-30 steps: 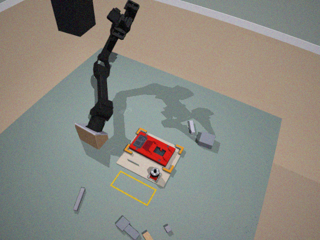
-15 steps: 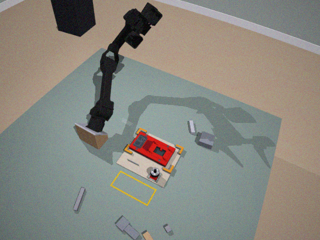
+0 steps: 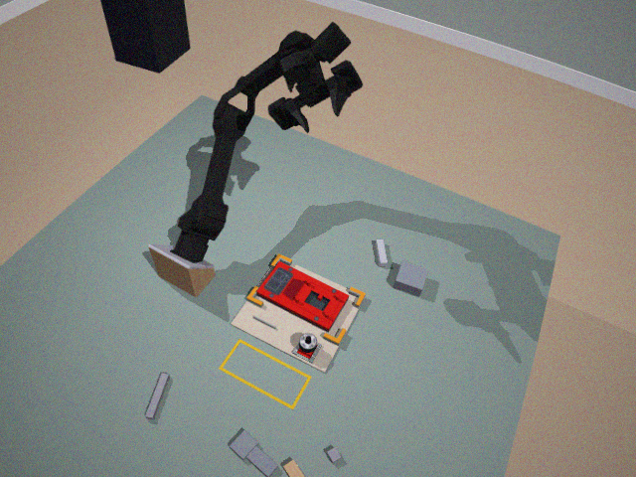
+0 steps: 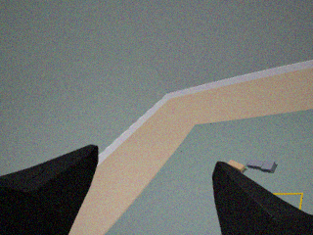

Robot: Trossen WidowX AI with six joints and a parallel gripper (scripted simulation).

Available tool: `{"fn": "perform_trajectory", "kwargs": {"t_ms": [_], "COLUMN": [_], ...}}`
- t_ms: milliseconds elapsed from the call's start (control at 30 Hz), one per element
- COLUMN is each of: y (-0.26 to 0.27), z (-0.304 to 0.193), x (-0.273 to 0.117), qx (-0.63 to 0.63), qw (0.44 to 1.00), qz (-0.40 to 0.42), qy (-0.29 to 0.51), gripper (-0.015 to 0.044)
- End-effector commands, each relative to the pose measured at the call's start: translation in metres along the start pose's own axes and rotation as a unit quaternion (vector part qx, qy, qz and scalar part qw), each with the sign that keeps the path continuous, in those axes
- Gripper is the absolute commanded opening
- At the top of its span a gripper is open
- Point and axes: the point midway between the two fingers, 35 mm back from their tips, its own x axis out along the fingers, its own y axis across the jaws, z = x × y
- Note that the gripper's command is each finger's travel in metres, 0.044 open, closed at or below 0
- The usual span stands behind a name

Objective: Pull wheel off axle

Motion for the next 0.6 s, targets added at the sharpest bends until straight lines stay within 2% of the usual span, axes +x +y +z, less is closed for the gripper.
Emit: {"fn": "perform_trajectory", "kwargs": {"t_ms": [0, 267, 567], "y": [-0.008, -0.028, -0.075], "z": [-0.013, -0.059, -0.123], "x": [0.038, 0.116, 0.194], "qx": [-0.029, -0.064, -0.075], "qw": [0.998, 0.973, 0.908], "qz": [-0.048, -0.140, -0.245], "qy": [0.042, 0.170, 0.330], "gripper": [0.0300, 0.0300, 0.0300]}}
